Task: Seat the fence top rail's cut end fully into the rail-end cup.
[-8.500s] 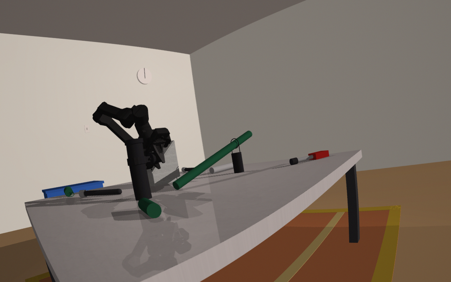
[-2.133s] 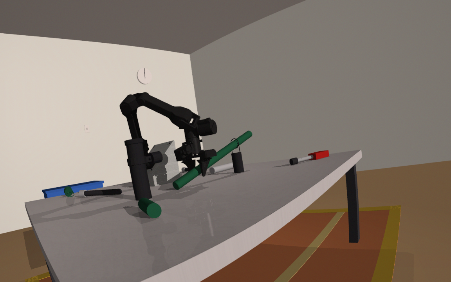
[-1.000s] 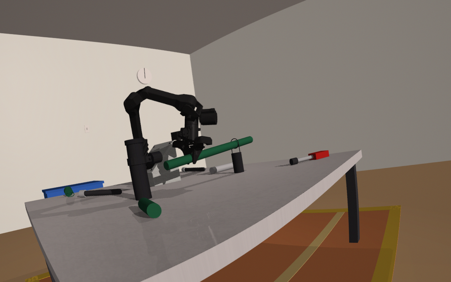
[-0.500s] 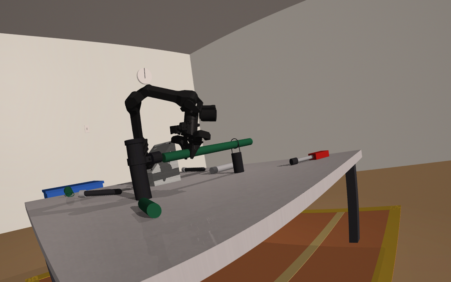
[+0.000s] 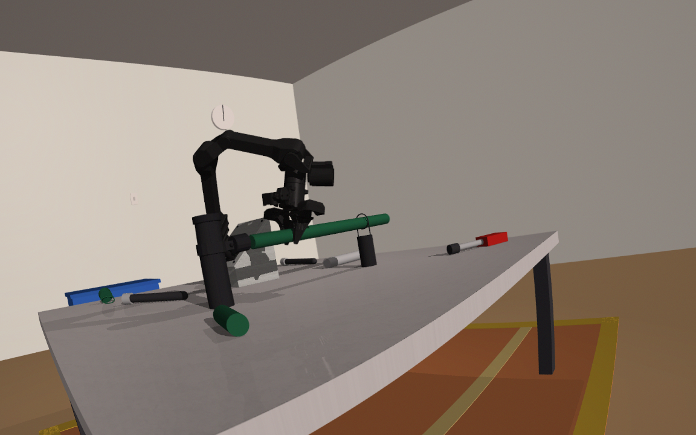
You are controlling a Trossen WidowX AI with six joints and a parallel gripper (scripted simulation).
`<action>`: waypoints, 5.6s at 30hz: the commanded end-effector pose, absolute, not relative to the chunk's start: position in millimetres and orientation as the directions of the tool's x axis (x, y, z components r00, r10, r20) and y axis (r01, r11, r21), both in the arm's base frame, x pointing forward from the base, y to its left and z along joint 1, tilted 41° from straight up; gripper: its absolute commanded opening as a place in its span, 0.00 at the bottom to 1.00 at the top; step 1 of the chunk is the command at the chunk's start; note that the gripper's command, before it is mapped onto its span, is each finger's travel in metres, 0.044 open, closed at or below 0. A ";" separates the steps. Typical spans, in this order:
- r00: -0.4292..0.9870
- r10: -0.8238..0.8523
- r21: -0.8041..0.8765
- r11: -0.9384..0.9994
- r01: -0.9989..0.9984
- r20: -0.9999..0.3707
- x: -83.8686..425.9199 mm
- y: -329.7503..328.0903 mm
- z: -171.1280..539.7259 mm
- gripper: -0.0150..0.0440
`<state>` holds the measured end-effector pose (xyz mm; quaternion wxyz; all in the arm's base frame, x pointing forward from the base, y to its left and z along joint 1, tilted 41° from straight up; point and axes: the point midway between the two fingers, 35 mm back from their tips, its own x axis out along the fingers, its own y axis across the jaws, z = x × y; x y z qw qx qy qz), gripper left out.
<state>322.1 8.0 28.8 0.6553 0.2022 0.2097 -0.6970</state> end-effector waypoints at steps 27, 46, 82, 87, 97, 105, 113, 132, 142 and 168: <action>-0.070 -0.827 -0.037 -0.060 0.998 -0.558 322.4 -6.4 42.1 0.25; -0.073 -0.828 -0.040 -0.061 0.997 -0.556 322.7 -6.4 42.9 0.25; -0.080 -0.828 -0.045 -0.066 0.997 -0.556 323.1 -9.8 46.6 0.25; -0.080 -0.828 -0.045 -0.066 0.997 -0.556 323.4 -12.8 50.1 0.25; -0.080 -0.828 -0.045 -0.066 0.997 -0.555 324.2 -18.5 57.3 0.25; -0.080 -0.828 -0.045 -0.066 0.997 -0.555 324.6 -23.3 63.0 0.25; -0.080 -0.828 -0.045 -0.066 0.997 -0.555 324.6 -27.8 68.6 0.25; -0.098 -0.823 -0.056 -0.080 0.995 -0.559 323.5 -30.0 63.8 0.52; -0.098 -0.821 -0.058 -0.079 0.995 -0.563 325.5 -8.2 64.9 0.97; -0.016 -0.799 -0.044 0.014 0.999 -0.601 325.4 55.7 89.3 1.00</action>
